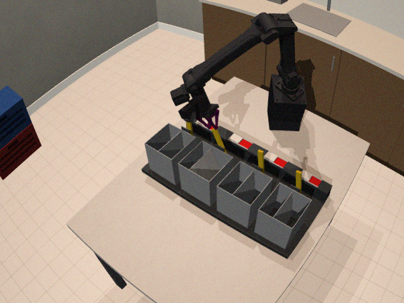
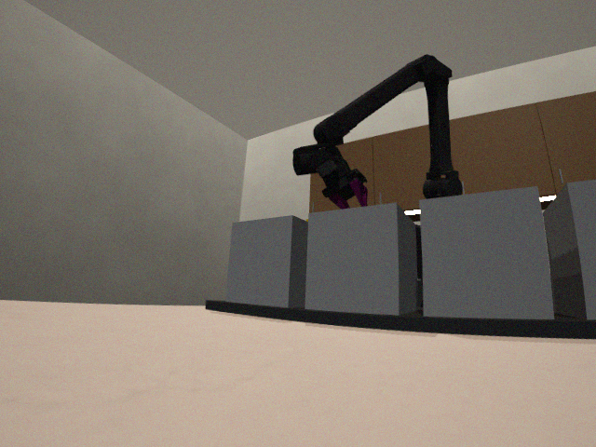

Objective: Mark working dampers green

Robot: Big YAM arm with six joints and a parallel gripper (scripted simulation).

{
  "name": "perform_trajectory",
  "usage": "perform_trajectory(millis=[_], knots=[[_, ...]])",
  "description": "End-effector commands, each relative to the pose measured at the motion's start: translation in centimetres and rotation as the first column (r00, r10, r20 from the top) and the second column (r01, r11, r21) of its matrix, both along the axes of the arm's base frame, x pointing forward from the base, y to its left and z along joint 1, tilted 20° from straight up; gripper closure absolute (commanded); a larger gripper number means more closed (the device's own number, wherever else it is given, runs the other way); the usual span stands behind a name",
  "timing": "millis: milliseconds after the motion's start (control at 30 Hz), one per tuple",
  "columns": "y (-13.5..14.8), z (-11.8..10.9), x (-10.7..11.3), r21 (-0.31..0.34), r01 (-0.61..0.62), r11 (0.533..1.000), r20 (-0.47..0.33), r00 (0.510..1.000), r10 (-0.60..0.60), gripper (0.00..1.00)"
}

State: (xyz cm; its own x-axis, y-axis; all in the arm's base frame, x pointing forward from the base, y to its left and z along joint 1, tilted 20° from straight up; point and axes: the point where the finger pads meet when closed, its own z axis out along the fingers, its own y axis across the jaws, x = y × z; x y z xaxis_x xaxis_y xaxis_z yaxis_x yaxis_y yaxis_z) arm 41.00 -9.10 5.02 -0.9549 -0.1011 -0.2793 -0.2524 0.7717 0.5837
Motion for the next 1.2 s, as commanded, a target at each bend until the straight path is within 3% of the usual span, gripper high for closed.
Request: perform_trajectory(millis=[0, 267, 567, 667, 1067, 1167], knots=[[-1.8, 2.2, 1.3, -0.025, -0.007, 1.000, 0.049, 0.999, 0.008, 0.64], [-3.1, 4.3, 1.0, -0.031, -0.006, 0.999, 0.059, 0.998, 0.008, 0.64], [-2.8, 4.1, 1.2, -0.029, -0.021, 0.999, 0.056, 0.998, 0.023, 0.64], [-1.7, 5.3, 2.6, -0.080, -0.008, 0.997, 0.069, 0.998, 0.013, 0.64], [0.5, 7.9, 5.1, -0.179, 0.036, 0.983, 0.093, 0.995, -0.020, 0.64], [1.8, 9.0, 6.6, -0.235, 0.059, 0.970, 0.099, 0.994, -0.036, 0.64]])
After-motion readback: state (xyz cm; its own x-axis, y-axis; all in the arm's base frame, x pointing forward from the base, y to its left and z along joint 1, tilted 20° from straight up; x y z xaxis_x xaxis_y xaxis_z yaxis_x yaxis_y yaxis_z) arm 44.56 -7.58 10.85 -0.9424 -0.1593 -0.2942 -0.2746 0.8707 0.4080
